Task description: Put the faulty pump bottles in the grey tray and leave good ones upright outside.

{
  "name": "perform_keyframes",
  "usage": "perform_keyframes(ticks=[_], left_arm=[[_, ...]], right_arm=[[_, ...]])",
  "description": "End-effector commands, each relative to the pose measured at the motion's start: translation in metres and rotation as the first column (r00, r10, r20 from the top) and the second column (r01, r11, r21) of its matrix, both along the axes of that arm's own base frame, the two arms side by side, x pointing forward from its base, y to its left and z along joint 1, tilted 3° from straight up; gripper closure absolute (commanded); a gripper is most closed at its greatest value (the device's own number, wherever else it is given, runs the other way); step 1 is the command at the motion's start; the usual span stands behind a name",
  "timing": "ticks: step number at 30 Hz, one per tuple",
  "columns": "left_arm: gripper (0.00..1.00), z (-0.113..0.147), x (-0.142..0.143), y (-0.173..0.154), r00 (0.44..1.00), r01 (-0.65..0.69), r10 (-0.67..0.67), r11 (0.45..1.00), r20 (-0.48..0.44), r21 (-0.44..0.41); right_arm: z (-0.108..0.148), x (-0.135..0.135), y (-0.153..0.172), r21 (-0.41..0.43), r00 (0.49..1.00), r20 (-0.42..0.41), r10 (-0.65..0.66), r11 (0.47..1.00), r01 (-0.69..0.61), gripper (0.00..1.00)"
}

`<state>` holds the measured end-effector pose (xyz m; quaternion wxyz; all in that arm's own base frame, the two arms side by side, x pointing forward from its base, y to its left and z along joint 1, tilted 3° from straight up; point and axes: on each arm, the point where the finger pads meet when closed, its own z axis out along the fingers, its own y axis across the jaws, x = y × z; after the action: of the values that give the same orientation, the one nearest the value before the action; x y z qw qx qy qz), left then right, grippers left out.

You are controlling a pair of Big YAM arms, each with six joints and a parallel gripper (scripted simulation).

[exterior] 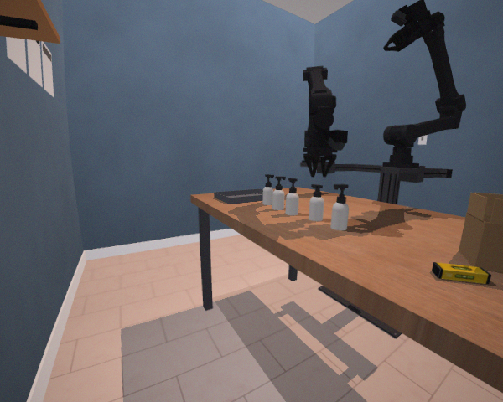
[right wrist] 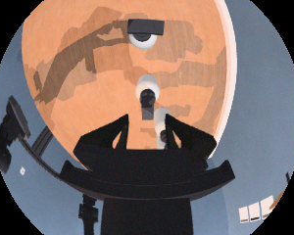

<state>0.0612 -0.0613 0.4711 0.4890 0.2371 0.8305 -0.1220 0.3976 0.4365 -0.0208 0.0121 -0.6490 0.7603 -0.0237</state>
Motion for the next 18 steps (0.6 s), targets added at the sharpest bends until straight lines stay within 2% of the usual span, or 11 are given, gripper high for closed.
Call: perform_keyframes(ticks=[1, 18], left_arm=[[1.0, 0.007, -0.001, 0.0, 1.0, 0.012, -0.012, 1.0, 0.015, 0.009], [1.0, 0.007, -0.001, 0.0, 1.0, 0.012, -0.012, 1.0, 0.015, 0.009]], right_arm=[[-0.015, 0.01, 0.001, 0.001, 1.0, 0.003, -0.001, 1.0, 0.001, 0.49], [-0.038, 0.01, 0.0, 0.001, 1.0, 0.003, -0.001, 1.0, 0.0, 0.49]])
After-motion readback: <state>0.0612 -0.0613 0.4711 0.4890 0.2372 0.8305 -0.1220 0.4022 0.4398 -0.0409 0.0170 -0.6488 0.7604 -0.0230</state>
